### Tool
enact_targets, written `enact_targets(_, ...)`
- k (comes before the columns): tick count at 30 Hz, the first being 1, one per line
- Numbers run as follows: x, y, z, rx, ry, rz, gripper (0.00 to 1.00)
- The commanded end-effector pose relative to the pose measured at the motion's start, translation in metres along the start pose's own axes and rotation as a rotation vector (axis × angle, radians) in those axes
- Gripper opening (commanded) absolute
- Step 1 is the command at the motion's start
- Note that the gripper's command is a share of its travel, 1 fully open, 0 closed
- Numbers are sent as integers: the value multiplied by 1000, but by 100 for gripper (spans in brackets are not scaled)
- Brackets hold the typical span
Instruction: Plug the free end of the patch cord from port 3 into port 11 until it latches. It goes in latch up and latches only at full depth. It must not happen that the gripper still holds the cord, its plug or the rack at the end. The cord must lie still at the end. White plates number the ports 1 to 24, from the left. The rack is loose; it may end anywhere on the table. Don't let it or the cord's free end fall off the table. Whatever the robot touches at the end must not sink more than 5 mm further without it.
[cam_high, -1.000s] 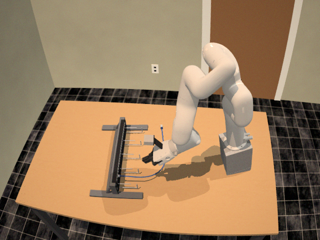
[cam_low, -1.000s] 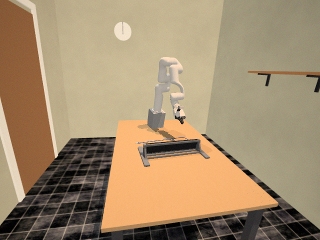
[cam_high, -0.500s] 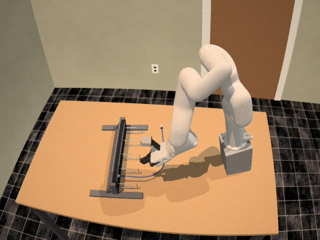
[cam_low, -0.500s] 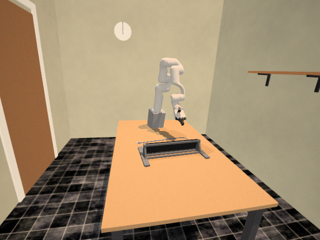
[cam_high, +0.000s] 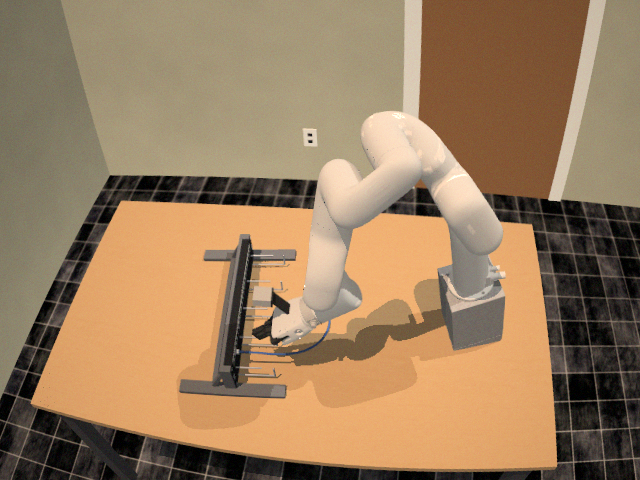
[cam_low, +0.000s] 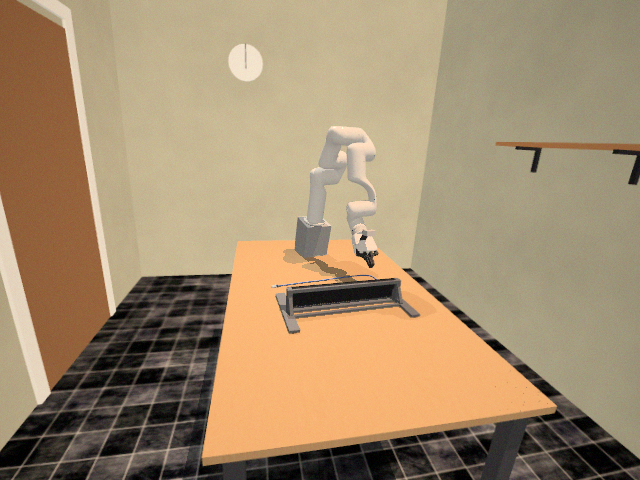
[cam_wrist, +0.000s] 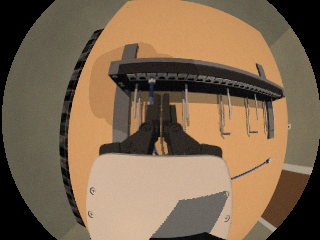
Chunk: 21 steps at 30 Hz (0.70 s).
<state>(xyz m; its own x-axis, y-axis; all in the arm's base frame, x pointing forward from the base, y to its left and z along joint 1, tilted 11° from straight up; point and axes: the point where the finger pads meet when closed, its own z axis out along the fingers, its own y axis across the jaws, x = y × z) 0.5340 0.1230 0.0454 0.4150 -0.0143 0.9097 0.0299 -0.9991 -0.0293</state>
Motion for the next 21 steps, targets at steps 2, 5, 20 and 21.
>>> enact_targets(2, 1, -2, 31, 1, 2, 1, 0)
enact_targets(5, 1, -2, 32, 1, 2, 1, 0)
enact_targets(20, 1, -2, 34, 1, 2, 1, 0)
enact_targets(21, 1, -2, 34, 1, 2, 1, 0)
